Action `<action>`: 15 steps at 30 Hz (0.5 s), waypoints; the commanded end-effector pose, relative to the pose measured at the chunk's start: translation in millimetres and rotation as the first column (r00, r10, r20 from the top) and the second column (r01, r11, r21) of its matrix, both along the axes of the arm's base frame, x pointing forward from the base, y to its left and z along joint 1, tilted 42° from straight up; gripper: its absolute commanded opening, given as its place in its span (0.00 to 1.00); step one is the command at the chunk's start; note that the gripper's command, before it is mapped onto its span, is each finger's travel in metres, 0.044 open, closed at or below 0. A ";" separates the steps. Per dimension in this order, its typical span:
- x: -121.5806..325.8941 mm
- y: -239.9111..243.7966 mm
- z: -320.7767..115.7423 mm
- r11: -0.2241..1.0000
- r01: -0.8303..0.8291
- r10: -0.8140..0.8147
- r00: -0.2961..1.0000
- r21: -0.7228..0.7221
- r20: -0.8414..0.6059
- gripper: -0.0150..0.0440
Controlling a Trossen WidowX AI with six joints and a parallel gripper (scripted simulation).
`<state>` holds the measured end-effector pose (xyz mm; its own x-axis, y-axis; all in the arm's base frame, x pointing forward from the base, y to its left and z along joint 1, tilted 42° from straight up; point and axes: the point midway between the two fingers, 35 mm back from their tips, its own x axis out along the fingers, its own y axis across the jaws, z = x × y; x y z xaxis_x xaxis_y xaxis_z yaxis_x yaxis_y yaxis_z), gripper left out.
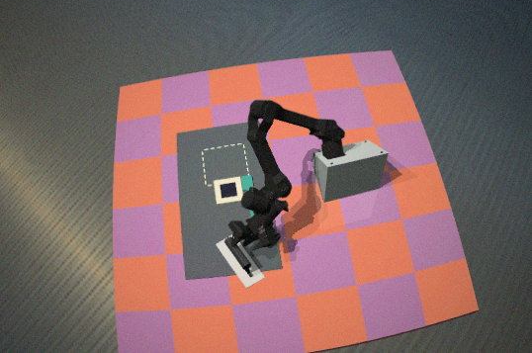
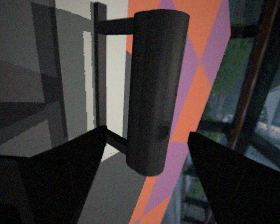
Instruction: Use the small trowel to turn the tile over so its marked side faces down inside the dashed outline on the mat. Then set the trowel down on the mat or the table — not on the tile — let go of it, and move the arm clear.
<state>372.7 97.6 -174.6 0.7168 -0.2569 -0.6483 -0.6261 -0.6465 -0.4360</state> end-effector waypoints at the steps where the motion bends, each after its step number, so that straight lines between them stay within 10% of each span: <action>1: 6.1 -1.6 -3.6 1.000 -0.001 0.001 1.000 0.000 0.002 0.76; 15: 23.3 -6.9 -17.9 1.000 -0.002 0.002 1.000 0.000 0.003 0.76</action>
<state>391.3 92.3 -189.4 0.7180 -0.2566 -0.6471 -0.6251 -0.6466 -0.4372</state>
